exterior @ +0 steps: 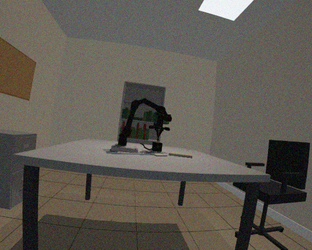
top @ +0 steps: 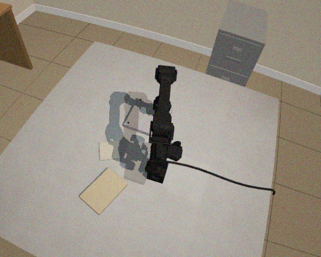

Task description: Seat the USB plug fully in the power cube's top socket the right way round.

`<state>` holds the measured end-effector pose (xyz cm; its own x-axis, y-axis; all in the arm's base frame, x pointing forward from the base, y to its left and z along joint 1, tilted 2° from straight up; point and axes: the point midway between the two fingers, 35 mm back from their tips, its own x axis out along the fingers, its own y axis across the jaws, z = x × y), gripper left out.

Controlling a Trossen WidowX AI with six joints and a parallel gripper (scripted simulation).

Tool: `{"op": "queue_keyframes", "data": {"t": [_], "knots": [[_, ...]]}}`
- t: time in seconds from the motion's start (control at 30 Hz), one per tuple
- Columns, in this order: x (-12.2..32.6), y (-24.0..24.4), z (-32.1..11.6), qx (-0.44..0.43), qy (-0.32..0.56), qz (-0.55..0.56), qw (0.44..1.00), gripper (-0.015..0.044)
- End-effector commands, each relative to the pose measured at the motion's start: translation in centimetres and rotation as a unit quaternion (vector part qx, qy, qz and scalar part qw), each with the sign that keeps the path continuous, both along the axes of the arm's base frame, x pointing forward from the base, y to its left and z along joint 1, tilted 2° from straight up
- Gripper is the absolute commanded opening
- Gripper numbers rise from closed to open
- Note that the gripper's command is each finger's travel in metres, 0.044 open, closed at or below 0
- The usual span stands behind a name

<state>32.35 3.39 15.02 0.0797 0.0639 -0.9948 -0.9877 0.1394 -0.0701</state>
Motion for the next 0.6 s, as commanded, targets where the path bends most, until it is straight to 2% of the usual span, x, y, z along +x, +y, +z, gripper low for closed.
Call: {"op": "queue_keyframes", "data": {"t": [0.0, 0.57], "knots": [[0.0, 0.11, -0.03, 0.005, -0.001, 0.003, 1.0, 0.0], [0.02, 0.19, -0.24, 0.011, -0.002, 0.003, 1.0, 0.0]]}}
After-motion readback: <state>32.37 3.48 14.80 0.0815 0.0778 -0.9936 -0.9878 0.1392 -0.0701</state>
